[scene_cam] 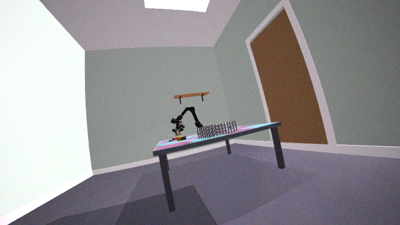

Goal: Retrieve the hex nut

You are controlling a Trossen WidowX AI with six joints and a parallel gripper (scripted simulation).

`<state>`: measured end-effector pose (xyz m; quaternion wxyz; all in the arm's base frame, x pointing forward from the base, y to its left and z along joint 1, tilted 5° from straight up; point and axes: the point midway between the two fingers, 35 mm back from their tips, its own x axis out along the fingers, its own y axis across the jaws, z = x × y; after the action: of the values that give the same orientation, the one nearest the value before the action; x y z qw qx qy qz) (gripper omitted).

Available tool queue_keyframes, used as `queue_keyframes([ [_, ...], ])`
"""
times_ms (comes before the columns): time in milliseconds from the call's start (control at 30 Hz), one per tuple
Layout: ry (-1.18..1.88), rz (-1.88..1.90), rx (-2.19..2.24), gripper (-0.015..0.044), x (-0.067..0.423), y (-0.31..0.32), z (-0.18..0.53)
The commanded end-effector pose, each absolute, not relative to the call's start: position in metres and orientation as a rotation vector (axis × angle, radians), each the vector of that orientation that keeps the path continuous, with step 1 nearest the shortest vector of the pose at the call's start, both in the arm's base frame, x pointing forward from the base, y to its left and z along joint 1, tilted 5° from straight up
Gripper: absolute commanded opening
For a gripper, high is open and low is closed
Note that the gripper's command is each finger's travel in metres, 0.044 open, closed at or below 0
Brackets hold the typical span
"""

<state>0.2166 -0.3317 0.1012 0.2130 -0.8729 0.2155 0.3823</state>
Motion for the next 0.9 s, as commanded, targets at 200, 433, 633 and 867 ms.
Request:
queue_keyframes([
  [200,0.599,1.062,-2.425,0.0000,0.217,-0.333,0.090],
  [433,0.599,1.062,-2.425,0.0000,0.217,-0.333,0.083],
  [633,0.599,1.062,-2.425,0.0000,0.216,-0.332,0.077],
  [867,0.599,1.062,-2.424,0.0000,0.216,-0.332,0.070],
])
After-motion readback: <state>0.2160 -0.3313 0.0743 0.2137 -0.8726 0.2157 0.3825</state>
